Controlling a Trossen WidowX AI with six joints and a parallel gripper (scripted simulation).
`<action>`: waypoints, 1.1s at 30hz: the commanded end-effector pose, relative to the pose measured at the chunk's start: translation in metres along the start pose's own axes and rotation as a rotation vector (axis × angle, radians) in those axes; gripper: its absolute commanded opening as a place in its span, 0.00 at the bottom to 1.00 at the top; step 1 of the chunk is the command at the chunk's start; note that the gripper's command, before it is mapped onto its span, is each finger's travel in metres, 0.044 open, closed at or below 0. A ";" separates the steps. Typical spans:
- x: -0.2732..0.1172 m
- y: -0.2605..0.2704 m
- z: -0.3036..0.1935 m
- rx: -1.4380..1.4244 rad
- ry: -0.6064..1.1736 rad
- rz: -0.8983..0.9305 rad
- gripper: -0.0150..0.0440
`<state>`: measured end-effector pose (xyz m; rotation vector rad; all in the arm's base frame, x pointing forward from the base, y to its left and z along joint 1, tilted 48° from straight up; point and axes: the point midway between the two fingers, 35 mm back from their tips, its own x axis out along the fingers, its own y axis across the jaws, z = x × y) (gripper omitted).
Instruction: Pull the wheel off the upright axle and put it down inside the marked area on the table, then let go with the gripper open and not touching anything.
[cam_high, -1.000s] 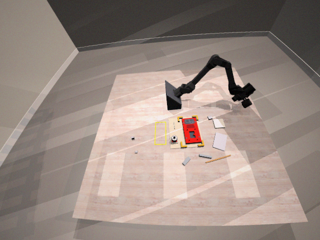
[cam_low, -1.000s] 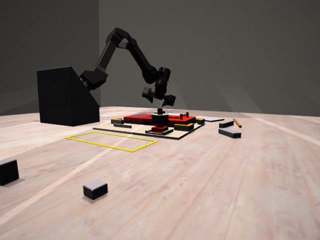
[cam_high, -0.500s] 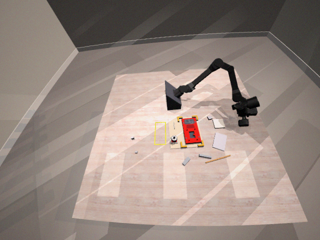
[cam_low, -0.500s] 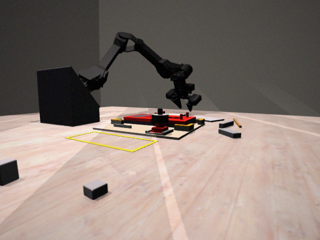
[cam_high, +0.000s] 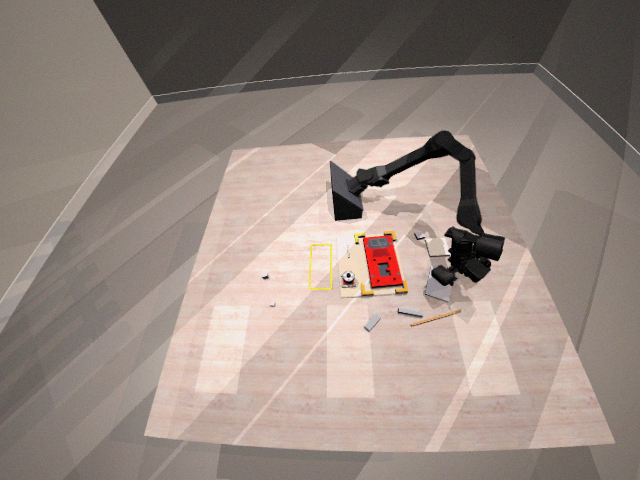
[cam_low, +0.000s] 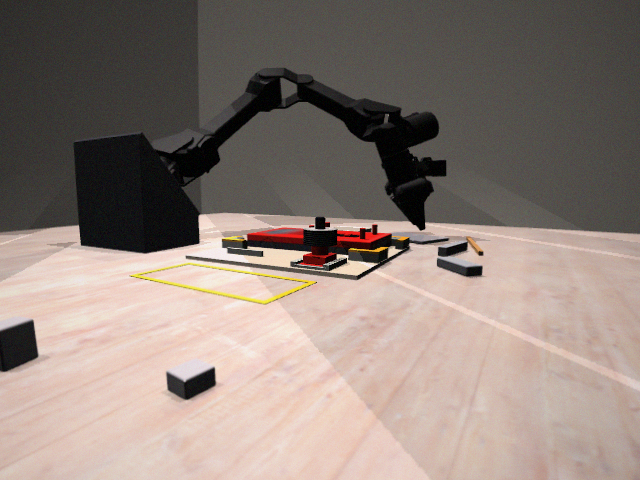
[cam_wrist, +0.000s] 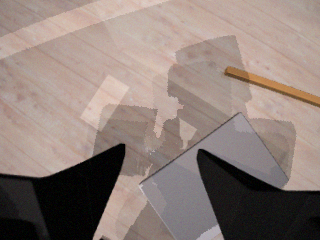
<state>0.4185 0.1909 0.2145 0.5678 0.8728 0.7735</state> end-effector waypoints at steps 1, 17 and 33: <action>-0.009 -0.052 0.003 0.188 0.013 -0.092 0.76; -0.097 -0.251 -0.056 1.235 0.081 -0.408 0.76; -0.173 -0.317 -0.119 2.016 0.146 -0.437 0.76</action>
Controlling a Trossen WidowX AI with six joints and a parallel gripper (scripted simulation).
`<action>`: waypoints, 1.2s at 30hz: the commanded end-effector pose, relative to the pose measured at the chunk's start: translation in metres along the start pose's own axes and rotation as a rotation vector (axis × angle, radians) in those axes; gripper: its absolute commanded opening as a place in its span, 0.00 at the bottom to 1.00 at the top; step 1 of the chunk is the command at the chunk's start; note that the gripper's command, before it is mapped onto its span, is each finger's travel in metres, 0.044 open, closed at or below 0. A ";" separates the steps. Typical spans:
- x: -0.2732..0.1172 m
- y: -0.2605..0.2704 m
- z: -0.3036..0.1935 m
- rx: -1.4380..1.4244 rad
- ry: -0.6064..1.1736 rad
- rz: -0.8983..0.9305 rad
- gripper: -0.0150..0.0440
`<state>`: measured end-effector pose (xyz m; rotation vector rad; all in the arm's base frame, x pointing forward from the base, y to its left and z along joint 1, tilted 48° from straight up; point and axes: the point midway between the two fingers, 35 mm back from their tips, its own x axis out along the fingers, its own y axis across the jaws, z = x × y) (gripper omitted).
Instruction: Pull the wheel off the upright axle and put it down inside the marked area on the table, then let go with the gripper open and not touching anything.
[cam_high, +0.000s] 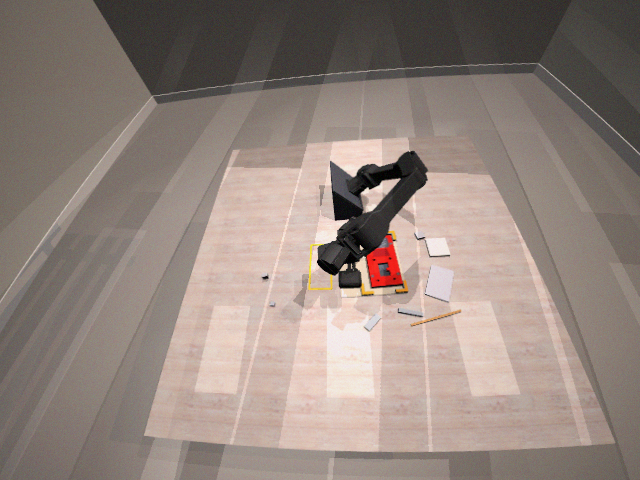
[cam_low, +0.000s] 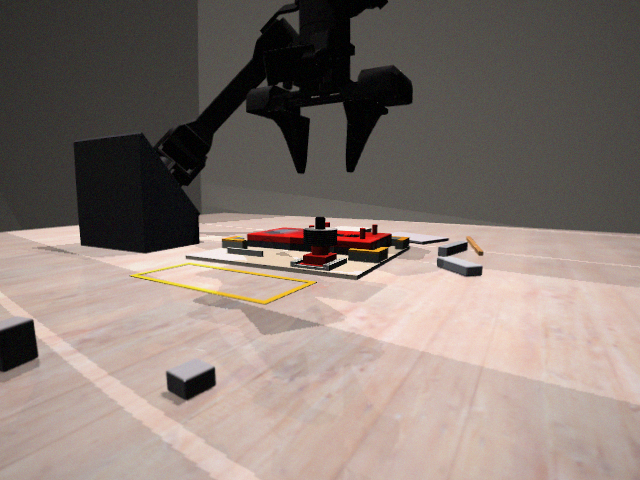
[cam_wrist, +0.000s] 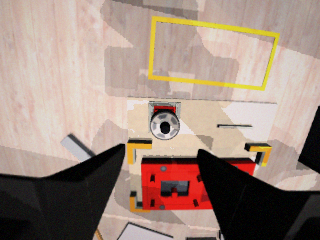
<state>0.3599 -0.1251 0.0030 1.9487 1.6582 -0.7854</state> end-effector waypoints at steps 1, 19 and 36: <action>0.003 0.000 -0.003 0.002 0.005 -0.008 0.76; 0.076 -0.007 -0.001 0.002 0.008 -0.007 0.76; 0.074 -0.006 -0.003 -0.010 0.004 -0.013 0.41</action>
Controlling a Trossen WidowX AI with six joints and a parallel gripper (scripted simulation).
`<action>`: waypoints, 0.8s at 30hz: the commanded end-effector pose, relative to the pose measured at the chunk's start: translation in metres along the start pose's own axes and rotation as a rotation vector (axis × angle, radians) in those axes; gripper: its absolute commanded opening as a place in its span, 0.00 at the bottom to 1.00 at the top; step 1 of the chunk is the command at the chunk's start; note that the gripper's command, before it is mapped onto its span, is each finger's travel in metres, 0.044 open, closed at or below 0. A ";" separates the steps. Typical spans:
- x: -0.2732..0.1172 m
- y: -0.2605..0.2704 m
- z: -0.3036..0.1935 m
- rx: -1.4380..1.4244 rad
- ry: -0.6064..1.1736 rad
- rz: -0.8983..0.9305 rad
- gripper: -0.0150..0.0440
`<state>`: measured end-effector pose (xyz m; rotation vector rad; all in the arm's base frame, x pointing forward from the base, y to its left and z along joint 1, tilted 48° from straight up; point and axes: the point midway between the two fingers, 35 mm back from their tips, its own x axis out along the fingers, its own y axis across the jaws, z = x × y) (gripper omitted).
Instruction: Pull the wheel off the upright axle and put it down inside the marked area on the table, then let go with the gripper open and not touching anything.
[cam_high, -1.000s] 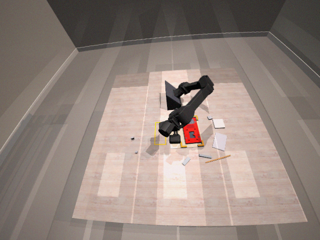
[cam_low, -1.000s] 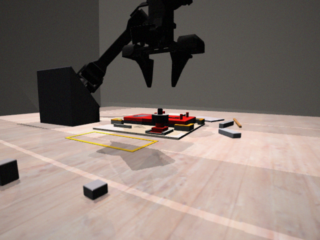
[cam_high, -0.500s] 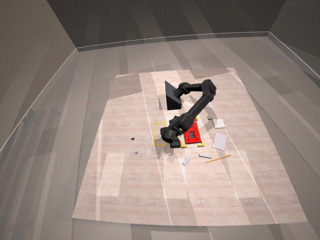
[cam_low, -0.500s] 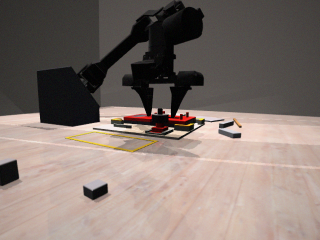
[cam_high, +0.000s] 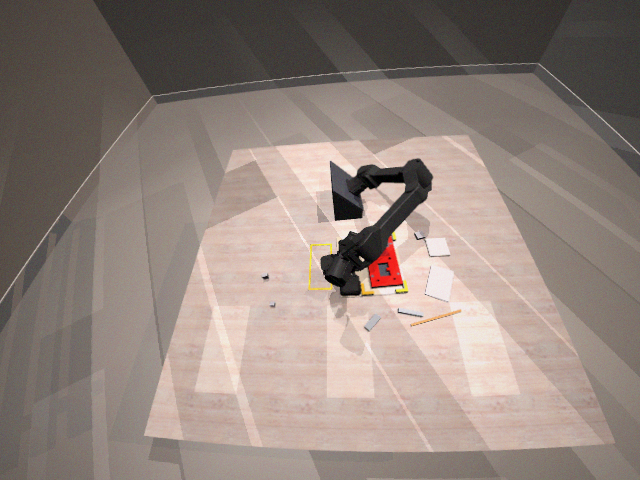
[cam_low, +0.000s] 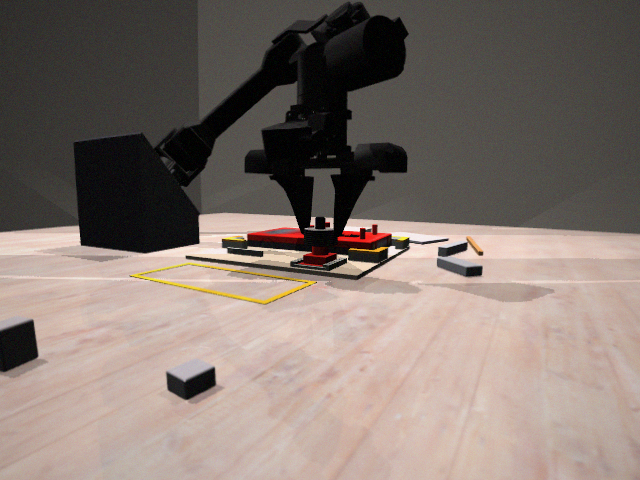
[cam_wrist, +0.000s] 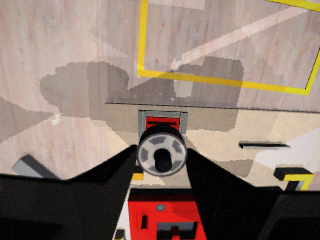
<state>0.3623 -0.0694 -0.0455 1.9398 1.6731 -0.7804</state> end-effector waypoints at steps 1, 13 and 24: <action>0.000 0.000 -0.001 -0.004 0.000 -0.002 0.36; -0.003 0.000 -0.001 -0.003 0.000 -0.002 0.25; -0.007 0.000 -0.001 -0.002 0.000 -0.001 0.25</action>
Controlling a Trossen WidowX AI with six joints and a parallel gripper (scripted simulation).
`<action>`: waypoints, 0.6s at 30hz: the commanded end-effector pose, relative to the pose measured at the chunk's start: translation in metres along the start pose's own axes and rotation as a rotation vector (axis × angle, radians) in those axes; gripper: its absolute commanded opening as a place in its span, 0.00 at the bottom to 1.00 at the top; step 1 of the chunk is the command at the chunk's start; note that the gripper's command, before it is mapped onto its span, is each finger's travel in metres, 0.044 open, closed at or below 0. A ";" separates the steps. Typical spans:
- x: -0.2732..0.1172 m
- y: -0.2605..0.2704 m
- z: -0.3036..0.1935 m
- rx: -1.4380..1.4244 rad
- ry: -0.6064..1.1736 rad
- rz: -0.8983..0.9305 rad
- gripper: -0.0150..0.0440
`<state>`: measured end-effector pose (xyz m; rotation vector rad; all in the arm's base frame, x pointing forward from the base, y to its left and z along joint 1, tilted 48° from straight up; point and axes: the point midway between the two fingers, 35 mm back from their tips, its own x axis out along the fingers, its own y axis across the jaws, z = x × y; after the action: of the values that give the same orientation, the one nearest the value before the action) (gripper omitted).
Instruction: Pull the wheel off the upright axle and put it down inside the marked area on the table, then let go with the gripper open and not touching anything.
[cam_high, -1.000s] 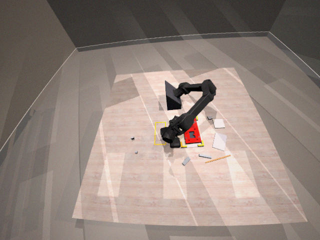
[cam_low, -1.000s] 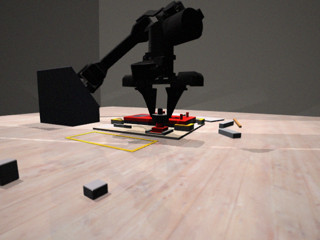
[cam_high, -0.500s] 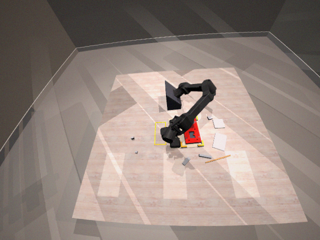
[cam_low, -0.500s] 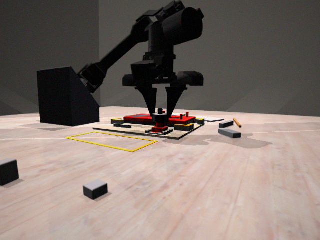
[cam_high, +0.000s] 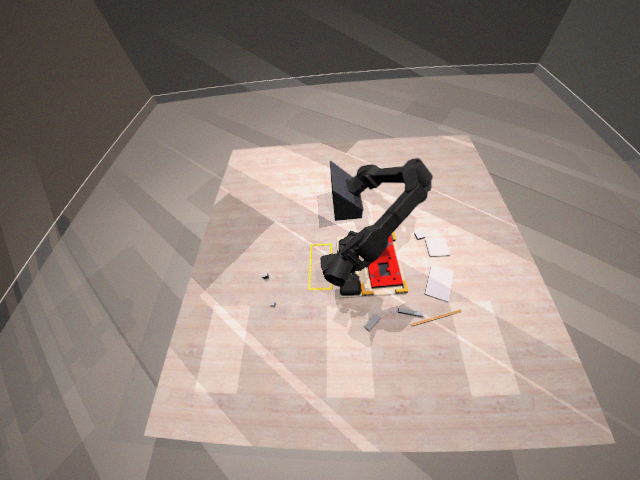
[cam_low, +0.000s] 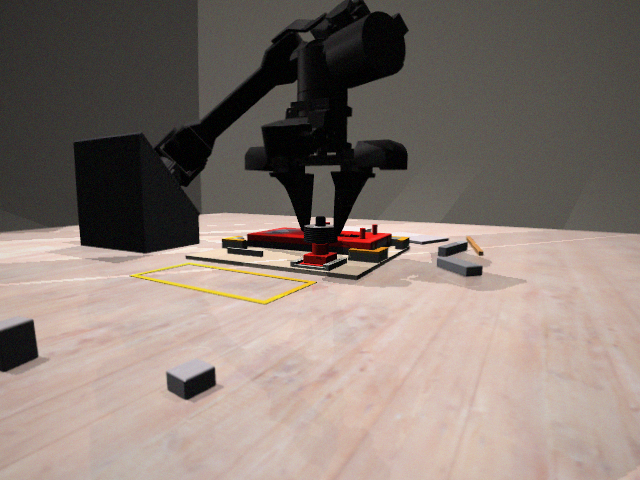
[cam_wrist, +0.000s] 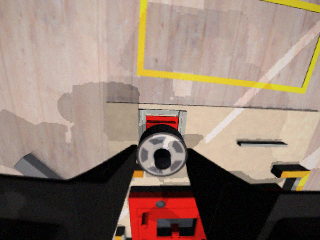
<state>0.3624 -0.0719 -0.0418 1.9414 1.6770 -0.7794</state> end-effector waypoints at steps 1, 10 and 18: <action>-0.003 0.000 0.000 -0.003 -0.003 0.001 0.25; -0.006 0.000 0.001 -0.002 -0.003 0.001 0.25; -0.009 0.000 0.001 -0.001 -0.003 0.002 0.25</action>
<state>0.3614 -0.0766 -0.0381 1.9457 1.6778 -0.7829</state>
